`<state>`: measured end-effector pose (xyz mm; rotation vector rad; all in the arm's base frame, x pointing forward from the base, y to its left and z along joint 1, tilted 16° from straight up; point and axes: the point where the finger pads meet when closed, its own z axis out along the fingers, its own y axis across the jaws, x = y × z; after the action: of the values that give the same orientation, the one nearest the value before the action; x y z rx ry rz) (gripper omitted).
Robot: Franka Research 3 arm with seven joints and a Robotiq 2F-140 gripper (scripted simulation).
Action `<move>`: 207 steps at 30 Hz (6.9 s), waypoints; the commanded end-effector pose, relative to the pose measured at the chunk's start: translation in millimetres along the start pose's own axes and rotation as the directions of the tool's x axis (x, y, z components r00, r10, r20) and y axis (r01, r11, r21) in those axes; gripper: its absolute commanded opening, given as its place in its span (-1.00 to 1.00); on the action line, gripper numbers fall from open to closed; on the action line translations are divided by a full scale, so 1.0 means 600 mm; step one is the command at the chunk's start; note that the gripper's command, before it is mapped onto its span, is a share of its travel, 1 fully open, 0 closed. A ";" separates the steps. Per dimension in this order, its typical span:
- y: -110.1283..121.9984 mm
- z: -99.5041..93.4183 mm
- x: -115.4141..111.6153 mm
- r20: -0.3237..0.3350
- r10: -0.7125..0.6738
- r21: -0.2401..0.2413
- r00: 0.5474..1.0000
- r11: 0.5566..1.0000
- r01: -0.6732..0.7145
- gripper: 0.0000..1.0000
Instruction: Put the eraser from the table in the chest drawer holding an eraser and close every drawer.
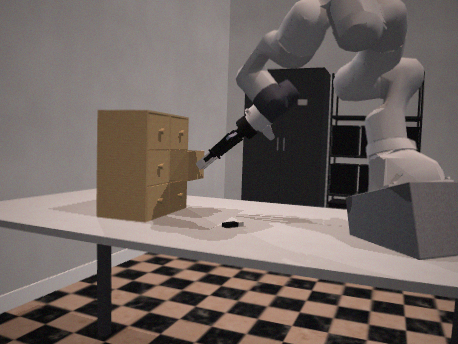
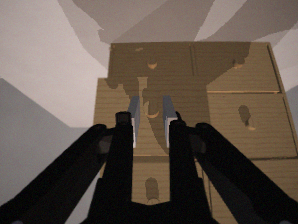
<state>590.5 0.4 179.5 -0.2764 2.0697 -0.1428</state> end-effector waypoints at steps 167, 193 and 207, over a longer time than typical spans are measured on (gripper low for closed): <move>0.001 -0.405 0.040 -0.765 -0.005 -0.002 0.644 1.000 0.005 1.00; 0.002 -0.526 -0.112 -0.765 -0.005 -0.002 0.644 1.000 0.006 1.00; 0.003 -0.412 -0.208 -0.765 -0.005 -0.002 0.644 1.000 0.006 1.00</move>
<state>412.1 27.8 402.7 -0.2874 2.9358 -0.3123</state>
